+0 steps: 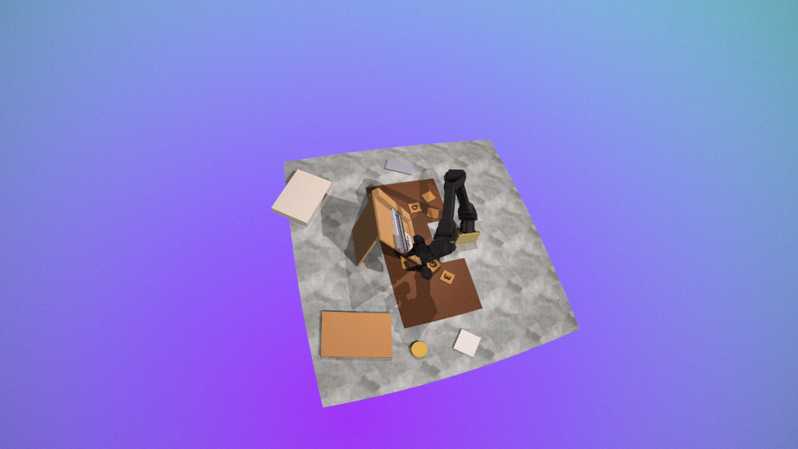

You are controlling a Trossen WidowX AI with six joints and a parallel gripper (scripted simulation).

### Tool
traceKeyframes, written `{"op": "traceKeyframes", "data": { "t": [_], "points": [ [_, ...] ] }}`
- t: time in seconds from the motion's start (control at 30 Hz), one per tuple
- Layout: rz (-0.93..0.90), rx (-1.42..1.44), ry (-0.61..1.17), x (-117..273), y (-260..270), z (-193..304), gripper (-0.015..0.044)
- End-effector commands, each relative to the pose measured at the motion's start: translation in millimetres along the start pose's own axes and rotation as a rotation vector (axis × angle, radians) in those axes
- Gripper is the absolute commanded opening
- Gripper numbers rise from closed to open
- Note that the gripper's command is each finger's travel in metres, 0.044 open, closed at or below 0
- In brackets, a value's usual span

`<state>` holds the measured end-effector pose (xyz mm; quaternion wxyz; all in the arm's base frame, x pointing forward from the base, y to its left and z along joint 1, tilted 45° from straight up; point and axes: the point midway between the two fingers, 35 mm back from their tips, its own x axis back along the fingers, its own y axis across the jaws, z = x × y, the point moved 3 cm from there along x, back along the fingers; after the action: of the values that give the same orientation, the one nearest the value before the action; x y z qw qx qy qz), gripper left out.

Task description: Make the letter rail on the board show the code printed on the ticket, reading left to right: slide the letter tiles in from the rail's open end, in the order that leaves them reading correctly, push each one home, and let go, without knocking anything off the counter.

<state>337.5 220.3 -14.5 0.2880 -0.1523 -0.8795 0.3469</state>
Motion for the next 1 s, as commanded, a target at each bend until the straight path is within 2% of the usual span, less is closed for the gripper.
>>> {"op": "traceKeyframes", "data": {
  "t": [0.0, 0.97],
  "points": [
    [-0.004, -0.001, -0.001, 0.4, -2.1, -1.0, 0.0000],
    [-0.004, 0.000, -0.001, 0.3, -16.5, -0.9, 0.0000]
  ]
}}
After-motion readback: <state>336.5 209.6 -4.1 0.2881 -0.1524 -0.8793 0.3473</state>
